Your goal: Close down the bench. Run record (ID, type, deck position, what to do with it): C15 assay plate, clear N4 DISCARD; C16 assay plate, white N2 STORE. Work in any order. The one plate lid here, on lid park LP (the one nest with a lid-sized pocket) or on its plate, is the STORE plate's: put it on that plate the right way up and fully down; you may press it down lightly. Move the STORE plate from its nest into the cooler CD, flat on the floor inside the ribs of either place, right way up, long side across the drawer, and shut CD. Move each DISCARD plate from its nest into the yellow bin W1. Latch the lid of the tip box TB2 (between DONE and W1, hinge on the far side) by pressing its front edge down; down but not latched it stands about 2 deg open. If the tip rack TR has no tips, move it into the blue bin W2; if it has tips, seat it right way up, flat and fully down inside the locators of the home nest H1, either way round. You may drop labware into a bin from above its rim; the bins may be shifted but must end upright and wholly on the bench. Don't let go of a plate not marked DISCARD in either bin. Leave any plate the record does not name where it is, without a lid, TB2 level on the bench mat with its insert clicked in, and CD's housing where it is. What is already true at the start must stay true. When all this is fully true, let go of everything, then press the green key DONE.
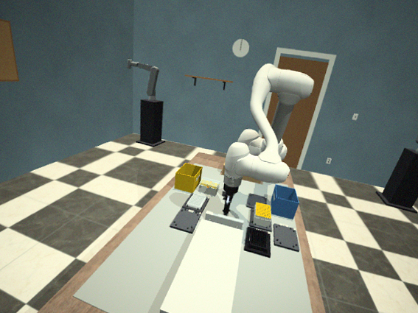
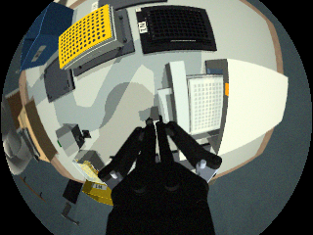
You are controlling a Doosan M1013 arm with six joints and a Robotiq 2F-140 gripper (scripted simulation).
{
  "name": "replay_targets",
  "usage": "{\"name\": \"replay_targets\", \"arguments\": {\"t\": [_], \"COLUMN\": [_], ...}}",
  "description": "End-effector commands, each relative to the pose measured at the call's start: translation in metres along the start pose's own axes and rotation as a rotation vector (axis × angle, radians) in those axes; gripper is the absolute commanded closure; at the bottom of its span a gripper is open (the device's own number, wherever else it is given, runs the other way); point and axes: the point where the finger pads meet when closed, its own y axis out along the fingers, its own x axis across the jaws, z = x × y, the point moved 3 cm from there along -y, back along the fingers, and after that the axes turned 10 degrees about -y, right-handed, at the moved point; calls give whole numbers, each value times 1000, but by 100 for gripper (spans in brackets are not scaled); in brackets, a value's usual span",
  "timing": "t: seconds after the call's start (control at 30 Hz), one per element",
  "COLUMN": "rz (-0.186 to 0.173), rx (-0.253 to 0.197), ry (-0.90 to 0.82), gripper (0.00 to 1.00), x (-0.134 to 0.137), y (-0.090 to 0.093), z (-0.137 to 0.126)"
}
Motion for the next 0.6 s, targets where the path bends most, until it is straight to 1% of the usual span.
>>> {"name": "replay_targets", "arguments": {"t": [0.0, 0.57], "rz": [0, 0], "rx": [0, 0], "ry": [0, 0], "gripper": [100, 100], "x": [4, 23], "y": [0, 0], "z": [-1, -4]}}
